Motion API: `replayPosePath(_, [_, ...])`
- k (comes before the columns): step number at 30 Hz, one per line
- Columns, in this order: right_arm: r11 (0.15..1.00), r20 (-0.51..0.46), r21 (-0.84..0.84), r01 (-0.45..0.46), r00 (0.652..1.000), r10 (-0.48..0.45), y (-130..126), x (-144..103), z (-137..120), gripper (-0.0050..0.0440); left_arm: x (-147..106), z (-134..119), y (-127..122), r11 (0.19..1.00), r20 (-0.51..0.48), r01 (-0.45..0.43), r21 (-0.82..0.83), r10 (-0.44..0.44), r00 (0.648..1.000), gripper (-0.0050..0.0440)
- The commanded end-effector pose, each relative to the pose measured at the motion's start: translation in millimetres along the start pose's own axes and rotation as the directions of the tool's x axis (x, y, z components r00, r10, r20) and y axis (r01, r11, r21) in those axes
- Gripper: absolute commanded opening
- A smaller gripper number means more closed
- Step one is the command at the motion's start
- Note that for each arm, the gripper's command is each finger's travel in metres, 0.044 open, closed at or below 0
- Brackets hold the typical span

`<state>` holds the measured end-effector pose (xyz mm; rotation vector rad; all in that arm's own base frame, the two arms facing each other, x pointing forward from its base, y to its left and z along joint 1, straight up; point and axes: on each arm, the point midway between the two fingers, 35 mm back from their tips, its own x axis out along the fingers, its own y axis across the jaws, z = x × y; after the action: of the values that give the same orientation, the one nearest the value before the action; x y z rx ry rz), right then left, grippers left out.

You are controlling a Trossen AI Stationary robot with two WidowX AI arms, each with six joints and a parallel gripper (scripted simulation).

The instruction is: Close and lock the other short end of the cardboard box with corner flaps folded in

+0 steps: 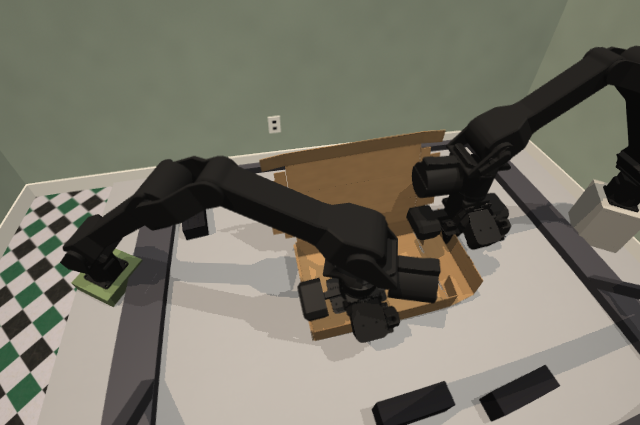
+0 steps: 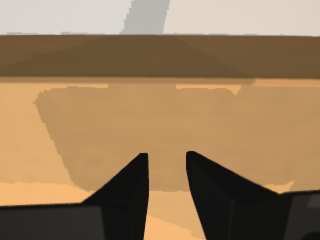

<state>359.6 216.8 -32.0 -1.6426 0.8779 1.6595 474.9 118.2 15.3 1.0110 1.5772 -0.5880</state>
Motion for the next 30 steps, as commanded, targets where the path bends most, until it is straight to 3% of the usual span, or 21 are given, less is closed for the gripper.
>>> replayPosePath(1, [0.991,-0.002,0.002,0.135,0.991,-0.135,-11,-31,0,0.0,17,4,-8,0.999,0.0,0.041,0.014,-0.041,0.999,0.0098])
replayPosePath(8, [0.956,-0.003,0.002,0.292,0.956,-0.292,-6,-30,1,0.0,17,4,-8,0.999,0.0,0.041,0.014,-0.041,0.999,0.0098])
replayPosePath(30, [0.954,-0.003,0.002,0.3,0.954,-0.3,-18,-46,1,0.0,17,4,-8,0.999,0.0,0.041,0.014,-0.041,0.999,0.0098])
